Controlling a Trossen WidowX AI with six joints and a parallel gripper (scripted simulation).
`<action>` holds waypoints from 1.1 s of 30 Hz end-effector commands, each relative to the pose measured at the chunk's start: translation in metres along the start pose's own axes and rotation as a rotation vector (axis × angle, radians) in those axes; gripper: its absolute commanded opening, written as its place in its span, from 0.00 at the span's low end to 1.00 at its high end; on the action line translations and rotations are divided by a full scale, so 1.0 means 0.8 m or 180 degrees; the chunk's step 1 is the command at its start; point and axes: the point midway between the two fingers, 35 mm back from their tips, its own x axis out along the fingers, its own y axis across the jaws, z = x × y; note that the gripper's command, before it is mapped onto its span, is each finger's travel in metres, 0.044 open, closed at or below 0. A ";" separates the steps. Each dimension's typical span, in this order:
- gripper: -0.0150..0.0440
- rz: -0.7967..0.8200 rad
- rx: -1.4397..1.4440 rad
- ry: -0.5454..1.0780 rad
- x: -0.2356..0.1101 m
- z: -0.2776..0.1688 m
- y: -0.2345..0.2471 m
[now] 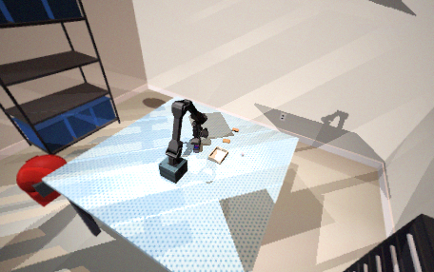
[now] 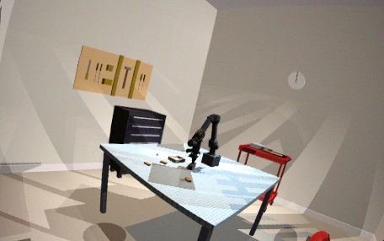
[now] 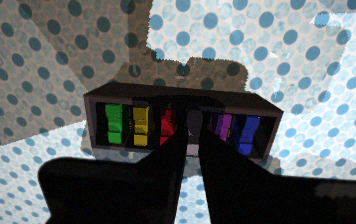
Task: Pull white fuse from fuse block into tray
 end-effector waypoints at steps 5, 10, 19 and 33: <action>0.25 0.0004 0.0001 -0.0005 -0.006 0.000 0.000; 0.25 0.0003 0.0001 -0.0005 -0.009 0.000 0.000; 0.25 0.0002 0.0002 -0.0006 -0.015 0.000 0.001; 0.25 0.0000 0.0003 -0.0007 -0.023 0.000 0.001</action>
